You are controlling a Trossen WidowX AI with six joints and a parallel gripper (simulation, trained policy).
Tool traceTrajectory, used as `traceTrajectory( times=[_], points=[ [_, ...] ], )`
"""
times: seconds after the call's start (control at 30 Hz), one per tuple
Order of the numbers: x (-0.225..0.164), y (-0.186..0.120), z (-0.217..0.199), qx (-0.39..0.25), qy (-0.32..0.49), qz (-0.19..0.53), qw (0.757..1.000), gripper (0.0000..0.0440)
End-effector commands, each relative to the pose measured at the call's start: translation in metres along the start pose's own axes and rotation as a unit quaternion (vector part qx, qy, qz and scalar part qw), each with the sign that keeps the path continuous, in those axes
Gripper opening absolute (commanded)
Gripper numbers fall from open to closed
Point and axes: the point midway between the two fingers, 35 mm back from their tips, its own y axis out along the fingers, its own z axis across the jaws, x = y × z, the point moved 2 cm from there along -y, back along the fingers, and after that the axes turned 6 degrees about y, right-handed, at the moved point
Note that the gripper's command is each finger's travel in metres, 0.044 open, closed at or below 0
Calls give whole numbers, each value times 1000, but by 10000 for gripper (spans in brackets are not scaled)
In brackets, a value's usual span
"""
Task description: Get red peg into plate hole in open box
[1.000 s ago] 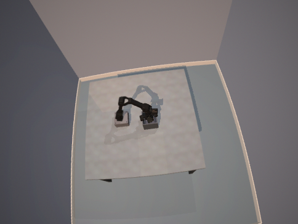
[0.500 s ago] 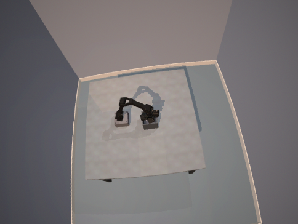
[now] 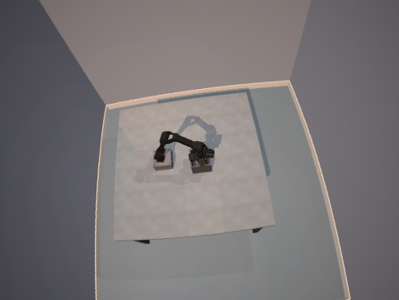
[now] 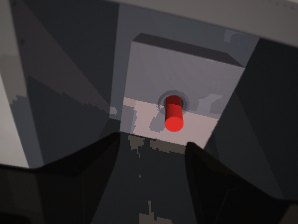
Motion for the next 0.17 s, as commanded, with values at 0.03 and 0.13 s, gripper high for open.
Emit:
traceTrajectory(
  times=[0.03, 0.13],
  points=[
    [2, -8, 4, 8, 2, 15, 1000, 231],
    [3, -13, 6, 14, 4, 21, 1000, 220]
  ],
)
